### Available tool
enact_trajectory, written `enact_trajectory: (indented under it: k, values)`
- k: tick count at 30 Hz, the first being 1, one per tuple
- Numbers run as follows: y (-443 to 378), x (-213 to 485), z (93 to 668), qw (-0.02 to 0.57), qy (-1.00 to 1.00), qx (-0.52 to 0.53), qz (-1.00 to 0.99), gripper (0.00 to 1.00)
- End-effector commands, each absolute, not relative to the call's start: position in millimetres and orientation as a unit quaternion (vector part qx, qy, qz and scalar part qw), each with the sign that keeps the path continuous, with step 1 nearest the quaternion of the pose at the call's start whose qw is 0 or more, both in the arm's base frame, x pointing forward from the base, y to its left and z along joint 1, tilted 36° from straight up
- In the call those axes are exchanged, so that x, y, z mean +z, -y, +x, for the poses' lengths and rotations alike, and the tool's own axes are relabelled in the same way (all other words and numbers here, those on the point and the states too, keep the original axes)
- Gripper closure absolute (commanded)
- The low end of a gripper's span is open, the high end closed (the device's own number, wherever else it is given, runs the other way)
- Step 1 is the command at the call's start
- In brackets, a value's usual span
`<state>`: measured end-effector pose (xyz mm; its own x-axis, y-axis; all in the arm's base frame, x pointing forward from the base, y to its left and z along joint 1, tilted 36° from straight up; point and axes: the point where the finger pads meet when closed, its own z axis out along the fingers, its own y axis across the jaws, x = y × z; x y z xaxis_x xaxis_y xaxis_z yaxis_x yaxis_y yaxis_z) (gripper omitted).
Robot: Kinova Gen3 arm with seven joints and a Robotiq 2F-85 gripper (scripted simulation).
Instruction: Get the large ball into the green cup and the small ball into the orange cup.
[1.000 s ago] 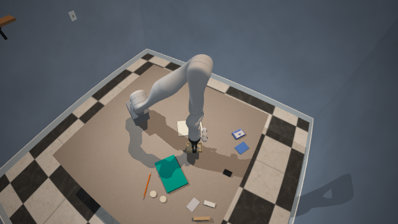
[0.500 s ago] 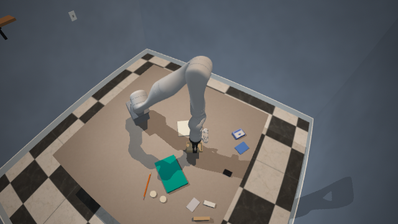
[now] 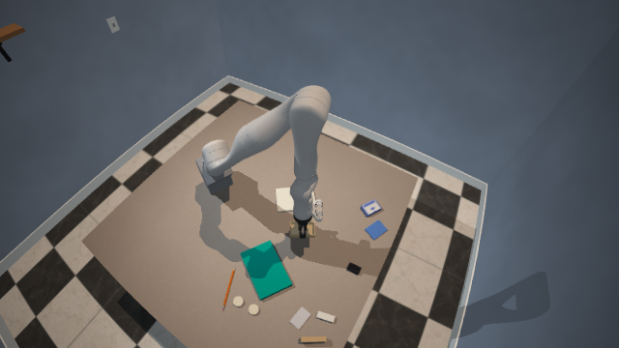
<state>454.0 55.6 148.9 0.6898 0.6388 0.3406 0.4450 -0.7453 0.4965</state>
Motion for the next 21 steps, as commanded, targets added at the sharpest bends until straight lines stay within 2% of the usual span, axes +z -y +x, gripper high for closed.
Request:
enact_trajectory:
  k: [1,21]
  values:
    - [-57.9,148.3,453.5,0.198,-0.301,0.249,0.899,0.28]
    - [-57.5,148.5,453.6,0.187,-0.305,0.247,0.901,0.28]
